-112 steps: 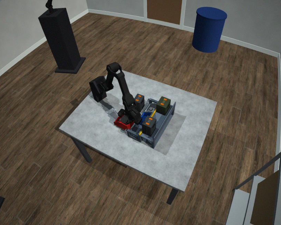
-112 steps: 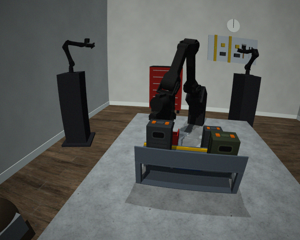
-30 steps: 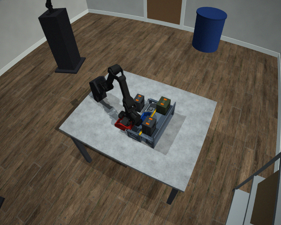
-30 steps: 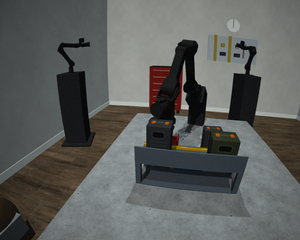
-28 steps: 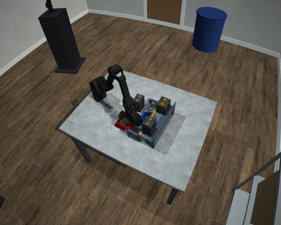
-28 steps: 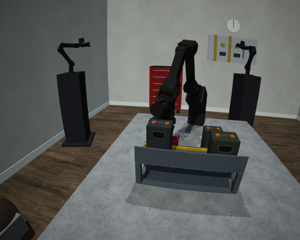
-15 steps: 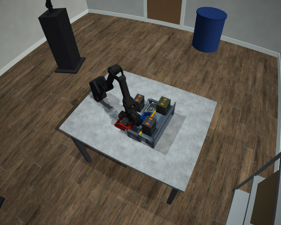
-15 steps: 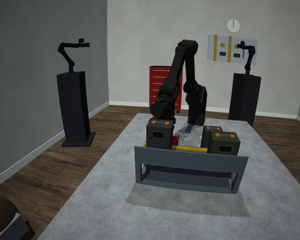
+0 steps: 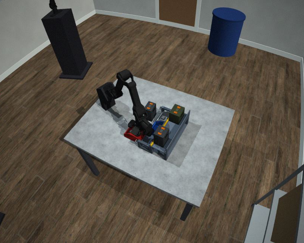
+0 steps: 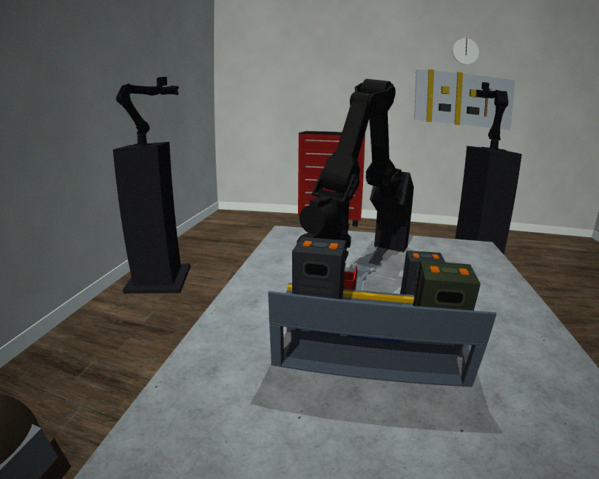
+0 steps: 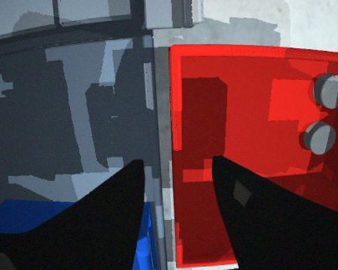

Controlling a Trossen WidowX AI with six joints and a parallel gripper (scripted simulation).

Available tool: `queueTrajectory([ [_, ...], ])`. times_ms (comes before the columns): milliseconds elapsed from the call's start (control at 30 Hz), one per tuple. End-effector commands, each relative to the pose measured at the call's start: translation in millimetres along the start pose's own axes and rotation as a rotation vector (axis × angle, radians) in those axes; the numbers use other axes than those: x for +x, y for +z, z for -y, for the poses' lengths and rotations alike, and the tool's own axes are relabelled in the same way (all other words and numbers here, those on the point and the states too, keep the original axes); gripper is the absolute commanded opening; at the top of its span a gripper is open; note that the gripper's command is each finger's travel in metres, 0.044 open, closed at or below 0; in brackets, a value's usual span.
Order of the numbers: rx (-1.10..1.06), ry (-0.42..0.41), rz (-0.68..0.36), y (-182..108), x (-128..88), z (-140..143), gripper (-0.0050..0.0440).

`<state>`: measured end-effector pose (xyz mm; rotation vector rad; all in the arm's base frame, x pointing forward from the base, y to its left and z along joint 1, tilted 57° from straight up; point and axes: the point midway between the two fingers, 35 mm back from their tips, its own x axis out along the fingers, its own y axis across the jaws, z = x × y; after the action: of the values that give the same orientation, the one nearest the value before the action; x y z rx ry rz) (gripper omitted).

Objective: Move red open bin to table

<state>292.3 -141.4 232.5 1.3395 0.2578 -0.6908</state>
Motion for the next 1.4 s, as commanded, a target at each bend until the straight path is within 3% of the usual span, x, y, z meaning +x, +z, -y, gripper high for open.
queueTrajectory([
  [0,-0.002,0.021,0.008,1.5,-5.5,-5.4,0.015],
  [767,-0.002,0.021,0.008,1.5,-5.5,-5.4,0.015],
  [933,0.0,0.016,0.011,0.9,-60.5,-4.5,0.015],
  [1367,0.004,0.011,0.012,0.9,-63.7,-3.7,0.015],
])
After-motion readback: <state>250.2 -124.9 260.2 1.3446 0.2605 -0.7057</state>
